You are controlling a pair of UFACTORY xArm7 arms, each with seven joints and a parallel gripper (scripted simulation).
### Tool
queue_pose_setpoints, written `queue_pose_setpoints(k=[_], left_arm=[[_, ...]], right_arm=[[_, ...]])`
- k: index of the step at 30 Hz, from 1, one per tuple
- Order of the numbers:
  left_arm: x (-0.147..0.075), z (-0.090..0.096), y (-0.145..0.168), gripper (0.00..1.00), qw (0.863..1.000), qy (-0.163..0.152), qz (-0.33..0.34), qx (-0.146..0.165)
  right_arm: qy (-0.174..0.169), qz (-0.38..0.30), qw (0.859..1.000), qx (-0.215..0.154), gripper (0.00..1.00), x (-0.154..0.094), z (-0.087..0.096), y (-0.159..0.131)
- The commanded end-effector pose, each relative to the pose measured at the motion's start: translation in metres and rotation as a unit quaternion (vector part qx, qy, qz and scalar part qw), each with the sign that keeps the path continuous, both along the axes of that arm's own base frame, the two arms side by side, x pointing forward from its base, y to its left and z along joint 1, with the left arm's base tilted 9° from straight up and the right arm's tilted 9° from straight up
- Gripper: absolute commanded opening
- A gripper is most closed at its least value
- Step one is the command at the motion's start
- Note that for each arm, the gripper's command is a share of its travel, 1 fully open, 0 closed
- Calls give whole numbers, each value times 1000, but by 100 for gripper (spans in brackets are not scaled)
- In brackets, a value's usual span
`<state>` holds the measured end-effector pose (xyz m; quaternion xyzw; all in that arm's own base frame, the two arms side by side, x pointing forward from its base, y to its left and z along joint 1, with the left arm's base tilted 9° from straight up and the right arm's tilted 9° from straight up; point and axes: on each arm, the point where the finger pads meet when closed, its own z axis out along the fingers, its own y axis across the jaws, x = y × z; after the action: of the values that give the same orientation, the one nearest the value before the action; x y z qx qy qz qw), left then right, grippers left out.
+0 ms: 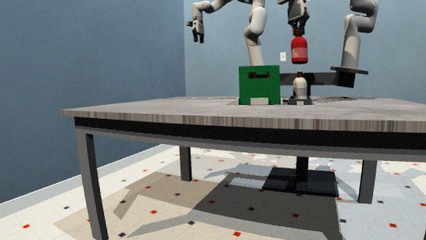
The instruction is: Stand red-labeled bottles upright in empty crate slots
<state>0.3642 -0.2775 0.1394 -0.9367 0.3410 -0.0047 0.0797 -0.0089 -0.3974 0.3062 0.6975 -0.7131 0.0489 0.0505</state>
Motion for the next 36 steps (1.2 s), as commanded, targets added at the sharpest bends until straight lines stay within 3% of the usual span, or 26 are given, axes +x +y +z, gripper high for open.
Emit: queue_pose_setpoints(k=[1,36], left_arm=[[1,4,-2,0,1000,-2,-1,-1],[1,6,-4,0,1000,-2,-1,-1]], right_arm=[[0,0,1000,-2,100,0,2,-1],[0,0,1000,-2,100,0,2,-1]])
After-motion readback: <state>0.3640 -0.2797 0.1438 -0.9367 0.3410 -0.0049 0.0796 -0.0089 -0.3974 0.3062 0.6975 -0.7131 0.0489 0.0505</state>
